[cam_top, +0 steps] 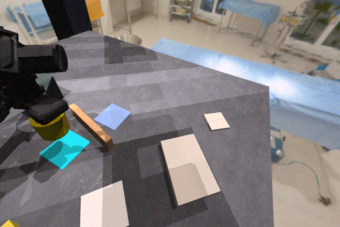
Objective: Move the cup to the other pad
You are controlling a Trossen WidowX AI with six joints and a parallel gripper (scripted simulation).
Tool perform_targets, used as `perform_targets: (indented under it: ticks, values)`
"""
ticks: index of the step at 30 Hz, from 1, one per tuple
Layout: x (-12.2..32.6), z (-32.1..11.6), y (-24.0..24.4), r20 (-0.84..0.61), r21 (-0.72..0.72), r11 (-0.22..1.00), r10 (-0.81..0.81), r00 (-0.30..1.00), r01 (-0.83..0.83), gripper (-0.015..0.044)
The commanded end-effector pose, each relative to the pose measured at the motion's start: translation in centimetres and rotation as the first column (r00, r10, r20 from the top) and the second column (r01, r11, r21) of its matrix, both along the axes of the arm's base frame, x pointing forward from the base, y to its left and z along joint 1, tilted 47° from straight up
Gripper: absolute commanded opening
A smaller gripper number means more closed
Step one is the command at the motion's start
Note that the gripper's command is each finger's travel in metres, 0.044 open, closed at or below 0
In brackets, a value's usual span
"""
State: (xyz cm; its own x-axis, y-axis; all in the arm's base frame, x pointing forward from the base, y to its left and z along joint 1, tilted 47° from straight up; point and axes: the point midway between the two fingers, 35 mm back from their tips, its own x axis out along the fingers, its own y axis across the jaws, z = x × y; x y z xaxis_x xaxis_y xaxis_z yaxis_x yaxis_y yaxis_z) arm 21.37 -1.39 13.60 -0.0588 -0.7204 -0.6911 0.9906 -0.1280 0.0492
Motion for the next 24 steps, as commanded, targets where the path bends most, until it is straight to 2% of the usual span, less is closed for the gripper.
perform_targets:
  ticks: [1,24]
  values:
    - [-0.1,-0.2,-0.4,-0.002,-0.004,1.000,0.002,1.000,-0.002,0.0000]
    - [-0.2,-2.0,-2.3,-0.001,-0.004,1.000,0.003,1.000,-0.003,0.0000]
